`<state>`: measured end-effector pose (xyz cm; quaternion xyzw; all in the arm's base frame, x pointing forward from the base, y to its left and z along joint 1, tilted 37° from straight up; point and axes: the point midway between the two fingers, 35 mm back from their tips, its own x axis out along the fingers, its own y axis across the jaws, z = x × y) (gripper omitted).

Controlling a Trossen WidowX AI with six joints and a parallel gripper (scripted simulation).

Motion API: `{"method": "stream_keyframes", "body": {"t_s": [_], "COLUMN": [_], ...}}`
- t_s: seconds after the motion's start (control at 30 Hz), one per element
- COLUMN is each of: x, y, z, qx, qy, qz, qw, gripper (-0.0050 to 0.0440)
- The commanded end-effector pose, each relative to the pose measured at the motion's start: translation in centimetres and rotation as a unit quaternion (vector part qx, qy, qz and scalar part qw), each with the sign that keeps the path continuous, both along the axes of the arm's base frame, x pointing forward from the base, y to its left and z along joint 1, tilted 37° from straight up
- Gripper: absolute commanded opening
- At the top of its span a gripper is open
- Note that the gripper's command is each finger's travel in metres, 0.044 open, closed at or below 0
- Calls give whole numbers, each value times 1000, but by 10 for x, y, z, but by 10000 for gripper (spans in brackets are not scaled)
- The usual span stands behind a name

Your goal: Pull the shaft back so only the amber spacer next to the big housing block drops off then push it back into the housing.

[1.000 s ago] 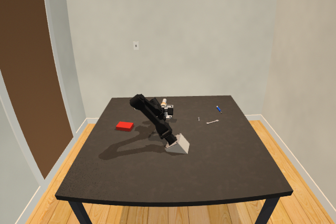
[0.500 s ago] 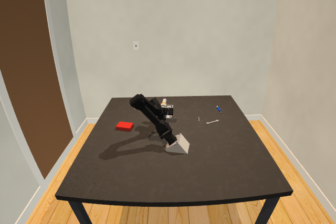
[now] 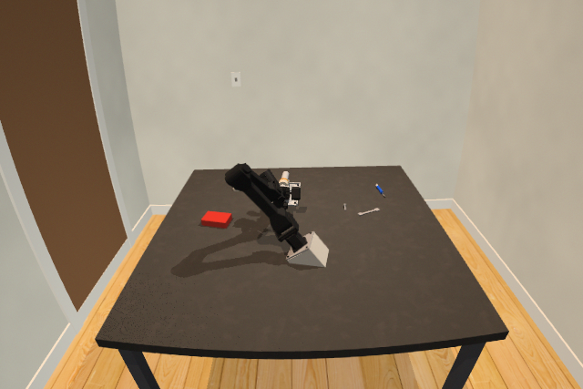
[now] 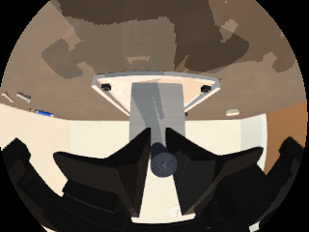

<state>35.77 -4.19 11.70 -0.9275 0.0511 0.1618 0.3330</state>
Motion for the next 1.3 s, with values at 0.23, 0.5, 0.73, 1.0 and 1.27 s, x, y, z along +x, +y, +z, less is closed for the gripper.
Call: {"method": "stream_keyframes", "body": {"t_s": [0.23,0.5,0.73,1.0,1.27], "x": [-5,-8,-12,-15,-17], "y": [1,2,3,4,5], "z": [-1,-1,-1,-2,-2], "qx": [1,1,1,1,1], "qy": [-1,-1,-1,-1,-1], "qz": [-4,-4,-4,-4,-4], "qw": [1000,1000,1000,1000,1000], "gripper": [0,0,0,0,0]}}
